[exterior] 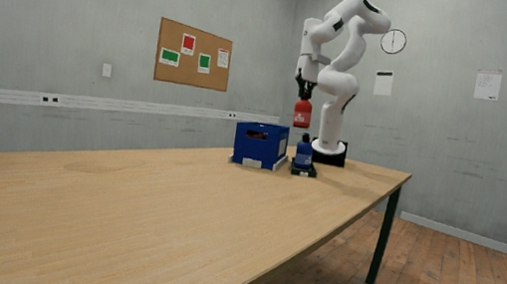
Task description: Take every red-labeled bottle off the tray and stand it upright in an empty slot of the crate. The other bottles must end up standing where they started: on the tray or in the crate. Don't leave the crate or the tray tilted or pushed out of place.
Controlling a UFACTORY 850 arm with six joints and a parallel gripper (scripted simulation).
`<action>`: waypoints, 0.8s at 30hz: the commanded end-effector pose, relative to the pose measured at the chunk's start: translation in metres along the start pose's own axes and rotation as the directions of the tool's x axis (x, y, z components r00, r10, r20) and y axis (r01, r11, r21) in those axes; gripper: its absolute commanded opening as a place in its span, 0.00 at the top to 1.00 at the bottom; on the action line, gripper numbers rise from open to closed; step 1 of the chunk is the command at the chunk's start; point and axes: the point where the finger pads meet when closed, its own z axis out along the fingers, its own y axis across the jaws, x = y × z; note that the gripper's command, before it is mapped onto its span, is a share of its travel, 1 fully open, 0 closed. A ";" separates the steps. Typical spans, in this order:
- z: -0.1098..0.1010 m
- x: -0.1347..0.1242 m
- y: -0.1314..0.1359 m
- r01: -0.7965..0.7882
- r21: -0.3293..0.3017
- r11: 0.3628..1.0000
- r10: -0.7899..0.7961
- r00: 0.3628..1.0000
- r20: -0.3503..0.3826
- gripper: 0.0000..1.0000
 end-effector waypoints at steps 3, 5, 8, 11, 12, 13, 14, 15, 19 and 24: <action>-0.001 -0.012 -0.001 0.001 -0.002 1.000 -0.001 1.000 -0.002 1.00; -0.001 -0.016 -0.002 0.001 -0.002 1.000 -0.001 1.000 -0.002 1.00; -0.001 -0.023 -0.003 0.001 -0.002 1.000 -0.001 1.000 -0.002 1.00; -0.001 -0.029 -0.004 0.001 -0.002 1.000 -0.001 1.000 -0.002 1.00; -0.001 -0.031 -0.005 0.001 -0.002 1.000 -0.001 1.000 -0.002 1.00; -0.001 -0.031 -0.005 0.001 -0.002 1.000 -0.001 1.000 -0.002 1.00; -0.001 -0.031 -0.005 0.001 -0.002 1.000 -0.001 1.000 -0.002 1.00; -0.001 -0.034 -0.005 0.001 -0.002 1.000 -0.001 1.000 -0.002 1.00; -0.001 -0.043 -0.007 0.001 -0.002 1.000 -0.001 1.000 -0.002 1.00; -0.001 -0.054 -0.009 0.001 -0.002 1.000 -0.001 1.000 -0.002 1.00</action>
